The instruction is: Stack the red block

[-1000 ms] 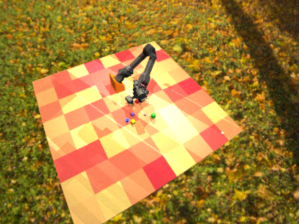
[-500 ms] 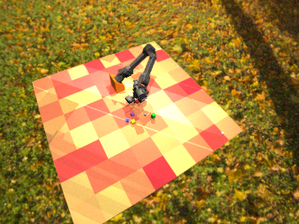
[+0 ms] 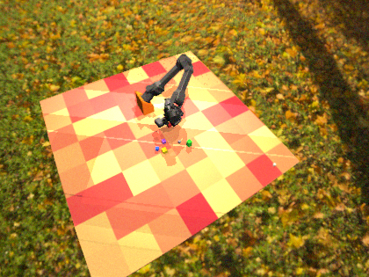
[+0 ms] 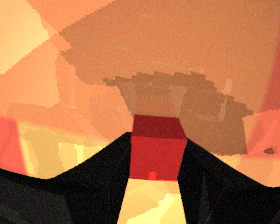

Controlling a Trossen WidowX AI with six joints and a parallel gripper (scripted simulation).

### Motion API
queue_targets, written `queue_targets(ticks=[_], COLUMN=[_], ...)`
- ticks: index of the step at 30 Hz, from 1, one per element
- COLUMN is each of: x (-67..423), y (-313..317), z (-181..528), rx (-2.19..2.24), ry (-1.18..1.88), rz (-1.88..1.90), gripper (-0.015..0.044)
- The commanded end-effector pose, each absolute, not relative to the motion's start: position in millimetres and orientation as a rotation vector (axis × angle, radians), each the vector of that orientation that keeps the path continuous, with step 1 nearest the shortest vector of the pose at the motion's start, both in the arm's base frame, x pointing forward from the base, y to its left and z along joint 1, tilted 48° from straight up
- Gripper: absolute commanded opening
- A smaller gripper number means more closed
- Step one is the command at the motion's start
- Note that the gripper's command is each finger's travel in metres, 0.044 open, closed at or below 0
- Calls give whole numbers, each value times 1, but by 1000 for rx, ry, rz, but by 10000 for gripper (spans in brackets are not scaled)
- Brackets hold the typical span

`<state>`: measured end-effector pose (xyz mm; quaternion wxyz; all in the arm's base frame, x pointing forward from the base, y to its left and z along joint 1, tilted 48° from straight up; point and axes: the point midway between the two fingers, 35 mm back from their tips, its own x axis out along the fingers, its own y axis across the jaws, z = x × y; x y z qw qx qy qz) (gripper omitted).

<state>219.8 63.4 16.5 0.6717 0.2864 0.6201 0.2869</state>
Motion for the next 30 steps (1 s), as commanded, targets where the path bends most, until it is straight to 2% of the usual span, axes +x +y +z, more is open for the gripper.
queue_targets(ticks=[1,24,30], x=[222,214,214], y=[55,-21,-20], z=[23,91,90], rx=[641,640,645], ry=[1389,1391,1390], rz=[643,641,640], gripper=[0,0,0])
